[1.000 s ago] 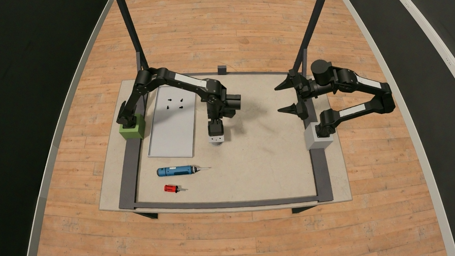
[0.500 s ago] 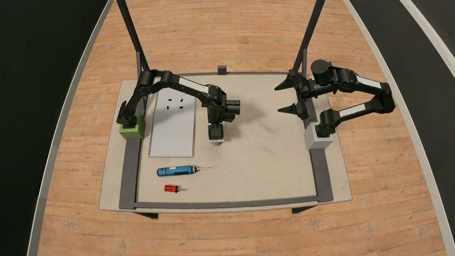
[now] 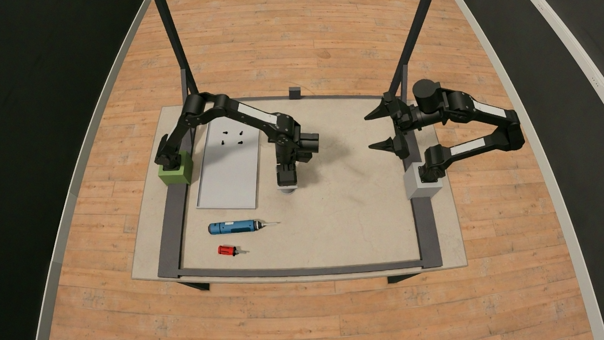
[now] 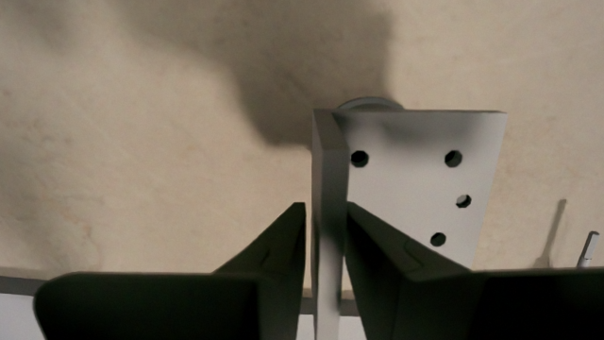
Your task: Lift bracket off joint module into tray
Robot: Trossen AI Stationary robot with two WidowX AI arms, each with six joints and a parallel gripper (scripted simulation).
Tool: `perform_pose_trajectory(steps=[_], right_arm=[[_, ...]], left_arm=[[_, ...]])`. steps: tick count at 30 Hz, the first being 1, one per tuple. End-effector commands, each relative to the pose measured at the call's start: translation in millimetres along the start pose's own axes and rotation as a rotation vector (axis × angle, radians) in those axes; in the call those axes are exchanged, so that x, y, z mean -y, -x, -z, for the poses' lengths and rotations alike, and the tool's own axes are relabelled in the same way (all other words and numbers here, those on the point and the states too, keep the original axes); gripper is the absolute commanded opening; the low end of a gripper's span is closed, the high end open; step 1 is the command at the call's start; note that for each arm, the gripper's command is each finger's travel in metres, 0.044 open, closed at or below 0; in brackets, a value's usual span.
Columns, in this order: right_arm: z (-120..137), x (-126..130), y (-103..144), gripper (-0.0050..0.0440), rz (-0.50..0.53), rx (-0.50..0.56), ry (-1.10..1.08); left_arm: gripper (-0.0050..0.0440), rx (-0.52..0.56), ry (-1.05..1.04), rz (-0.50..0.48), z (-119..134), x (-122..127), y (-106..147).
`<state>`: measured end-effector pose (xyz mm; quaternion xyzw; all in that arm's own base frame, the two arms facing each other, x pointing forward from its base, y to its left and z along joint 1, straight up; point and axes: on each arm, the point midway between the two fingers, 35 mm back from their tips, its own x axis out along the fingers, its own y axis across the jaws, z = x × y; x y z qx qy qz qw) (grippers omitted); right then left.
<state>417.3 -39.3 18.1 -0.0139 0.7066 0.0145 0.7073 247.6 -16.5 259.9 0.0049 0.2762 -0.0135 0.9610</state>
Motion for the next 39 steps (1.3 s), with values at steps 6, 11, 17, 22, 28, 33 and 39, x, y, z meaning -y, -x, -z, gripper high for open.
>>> perform_pose_trajectory(steps=[6, 11, 17, 22, 28, 33, 39], right_arm=[[-4.8, 0.8, 11.6, 0.0011, 0.005, 0.034, 0.001], [-4.8, 0.8, 11.6, 0.0000, 0.005, 0.034, 0.001], [-4.8, 0.8, 11.6, -0.0002, 0.005, 0.034, 0.001], [-7.9, 1.3, 12.0, -0.0004, 0.005, 0.029, 0.001], [-13.0, 1.9, 31.1, -0.0035, 0.007, 0.043, 0.001], [-12.2, 1.8, 44.5, -0.0050, 0.009, 0.060, 0.001], [-10.9, 1.6, 51.3, -0.0050, 0.009, 0.060, 0.001]], left_arm=[[0.0440, 0.016, 0.001, 0.004, -4.6, 0.4, 3.2], [0.0440, 0.016, 0.001, 0.004, -4.6, 0.4, 3.2], [0.0440, 0.016, 0.001, 0.004, -4.6, 0.4, 3.2], [0.0440, 0.016, 0.001, 0.004, -4.6, 0.4, 3.2], [0.0440, 0.016, 0.001, 0.004, -4.6, 0.4, 3.2], [0.0440, 0.016, 0.001, 0.004, -4.6, 0.4, 3.2], [0.0440, 0.016, 0.001, 0.004, -4.6, 0.4, 3.2]])
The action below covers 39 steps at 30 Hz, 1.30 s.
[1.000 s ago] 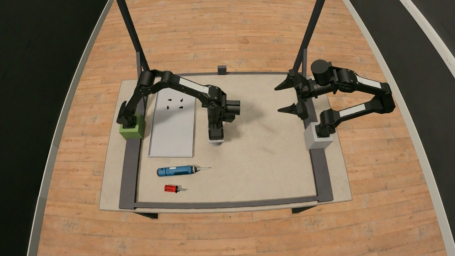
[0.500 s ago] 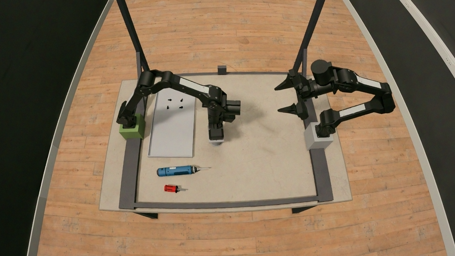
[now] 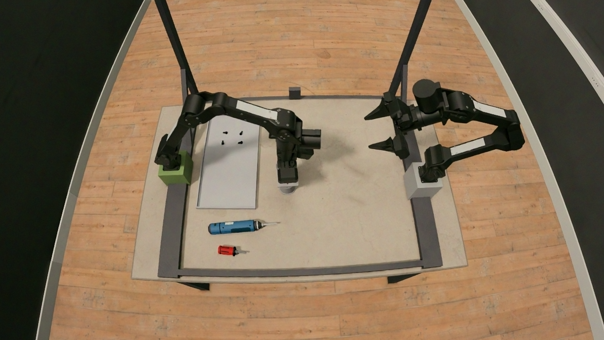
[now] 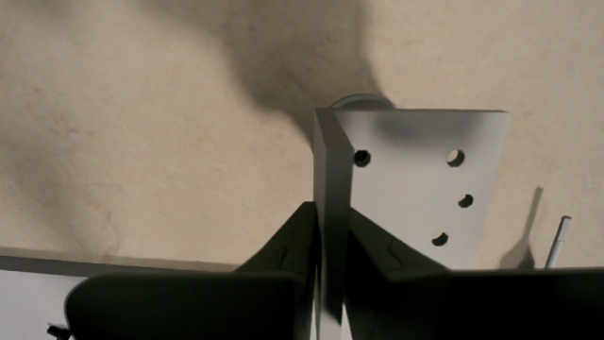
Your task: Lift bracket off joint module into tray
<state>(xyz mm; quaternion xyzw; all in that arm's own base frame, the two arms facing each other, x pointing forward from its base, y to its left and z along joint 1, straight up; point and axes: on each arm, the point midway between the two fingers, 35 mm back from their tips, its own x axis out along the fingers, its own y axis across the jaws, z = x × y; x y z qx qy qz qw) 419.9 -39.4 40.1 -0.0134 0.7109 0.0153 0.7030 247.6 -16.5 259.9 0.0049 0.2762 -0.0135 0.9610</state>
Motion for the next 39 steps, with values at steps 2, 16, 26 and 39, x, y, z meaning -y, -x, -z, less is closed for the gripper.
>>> perform_pose_trajectory(steps=[2, 16, 26, 39], right_arm=[[0.0, 0.4, 23.4, -0.0050, 0.008, 0.051, 0.001], [-3.9, 1.1, 31.2, -0.0050, 0.011, 0.071, 0.002], [-3.0, 1.0, 44.3, -0.0050, 0.011, 0.071, 0.002], [53.0, -63.9, 28.8, -0.0050, -0.005, 0.069, -0.019]], left_arm=[[0.0440, 0.016, 0.001, 0.004, -4.6, 0.4, 3.2], [0.0440, 0.016, 0.001, 0.004, -4.6, 0.4, 3.2], [0.0440, 0.016, 0.001, 0.004, -4.6, 0.4, 3.2], [0.0440, 0.027, -0.014, 0.027, -19.7, 8.0, -15.3]])
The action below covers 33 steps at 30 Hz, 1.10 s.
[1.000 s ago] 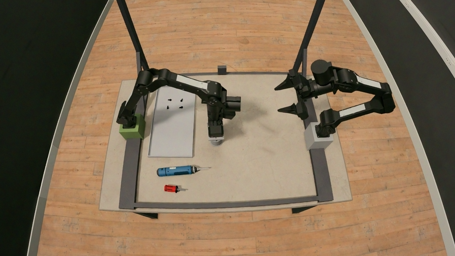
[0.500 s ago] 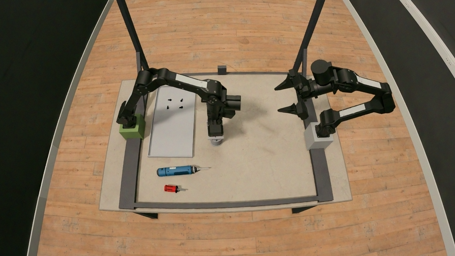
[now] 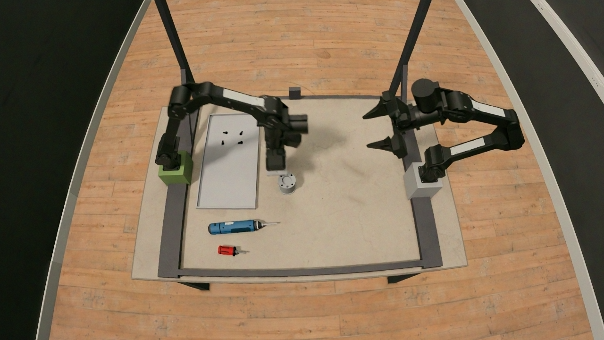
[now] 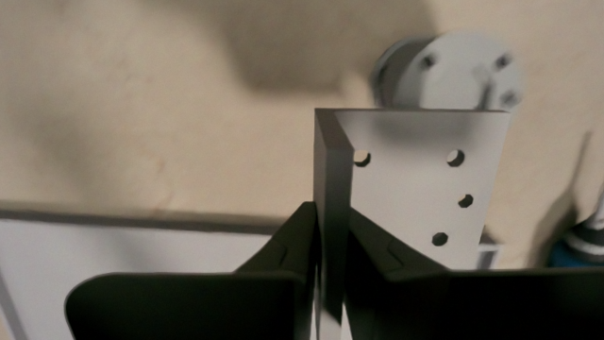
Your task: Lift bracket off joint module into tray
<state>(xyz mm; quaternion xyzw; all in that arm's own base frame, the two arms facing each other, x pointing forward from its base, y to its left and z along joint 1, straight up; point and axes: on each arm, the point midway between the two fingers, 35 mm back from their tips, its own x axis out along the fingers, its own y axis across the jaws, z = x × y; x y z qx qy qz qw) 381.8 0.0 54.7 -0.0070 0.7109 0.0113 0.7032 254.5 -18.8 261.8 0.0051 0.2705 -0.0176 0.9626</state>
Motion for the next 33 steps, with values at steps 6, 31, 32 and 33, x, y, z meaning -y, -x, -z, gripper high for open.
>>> perform_pose_trajectory(steps=[6, 31, 32, 33], right_arm=[[52.3, -45.7, 3.3, -0.0050, -0.006, 0.069, -0.016], [179.2, -70.6, -58.9, -0.0050, 0.008, 0.018, -0.057], [179.4, -70.3, -60.8, -0.0050, 0.009, 0.015, -0.058], [179.3, -70.1, -61.6, -0.0050, 0.009, 0.015, -0.058]], left_arm=[[0.0440, 0.018, -0.029, 0.049, -29.5, 18.8, -51.3], [0.0440, 0.020, -0.092, 0.155, -20.1, 80.9, -215.5], [0.0440, 0.020, -0.091, 0.155, -20.2, 80.6, -215.6], [0.0440, 0.020, -0.091, 0.155, -20.2, 80.6, -215.6]])
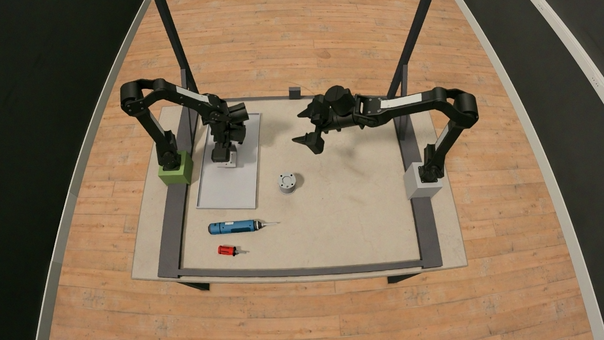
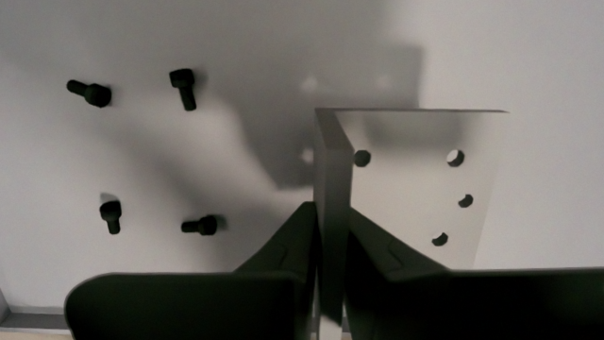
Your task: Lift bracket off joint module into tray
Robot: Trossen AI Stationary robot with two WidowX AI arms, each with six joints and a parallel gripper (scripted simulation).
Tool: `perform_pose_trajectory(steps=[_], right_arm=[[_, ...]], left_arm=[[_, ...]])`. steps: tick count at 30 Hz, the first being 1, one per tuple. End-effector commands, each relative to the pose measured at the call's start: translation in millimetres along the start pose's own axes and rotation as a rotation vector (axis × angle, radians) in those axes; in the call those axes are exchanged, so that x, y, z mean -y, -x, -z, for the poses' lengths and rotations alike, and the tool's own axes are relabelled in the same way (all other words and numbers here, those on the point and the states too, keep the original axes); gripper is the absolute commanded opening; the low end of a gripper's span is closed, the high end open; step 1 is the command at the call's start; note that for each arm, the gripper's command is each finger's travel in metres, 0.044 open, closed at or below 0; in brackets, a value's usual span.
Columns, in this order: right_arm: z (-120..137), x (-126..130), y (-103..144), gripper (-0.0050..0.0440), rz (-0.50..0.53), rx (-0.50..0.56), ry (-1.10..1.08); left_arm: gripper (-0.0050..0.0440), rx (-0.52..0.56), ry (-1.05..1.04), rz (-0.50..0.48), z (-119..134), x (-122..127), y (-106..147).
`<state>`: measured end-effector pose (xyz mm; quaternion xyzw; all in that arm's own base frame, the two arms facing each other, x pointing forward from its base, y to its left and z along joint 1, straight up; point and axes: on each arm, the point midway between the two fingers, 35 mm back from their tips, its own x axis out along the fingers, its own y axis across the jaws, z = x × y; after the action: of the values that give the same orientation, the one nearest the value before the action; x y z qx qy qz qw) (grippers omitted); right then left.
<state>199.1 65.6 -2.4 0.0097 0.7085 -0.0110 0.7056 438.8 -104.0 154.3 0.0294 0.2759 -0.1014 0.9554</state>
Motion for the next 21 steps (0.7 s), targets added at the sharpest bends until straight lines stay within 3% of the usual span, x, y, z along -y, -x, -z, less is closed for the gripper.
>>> perform_pose_trajectory(steps=[1, 21], right_arm=[[-1.1, -0.2, -2.1, -0.0050, 0.001, 0.008, -0.002], [-3.2, -1.1, -18.9, -0.0050, 0.000, 0.012, -0.002]], left_arm=[[0.0440, 0.034, -0.002, 0.005, -14.4, 0.9, 0.3], [0.0440, 0.032, 0.000, 0.002, -12.3, 0.4, 3.2]])
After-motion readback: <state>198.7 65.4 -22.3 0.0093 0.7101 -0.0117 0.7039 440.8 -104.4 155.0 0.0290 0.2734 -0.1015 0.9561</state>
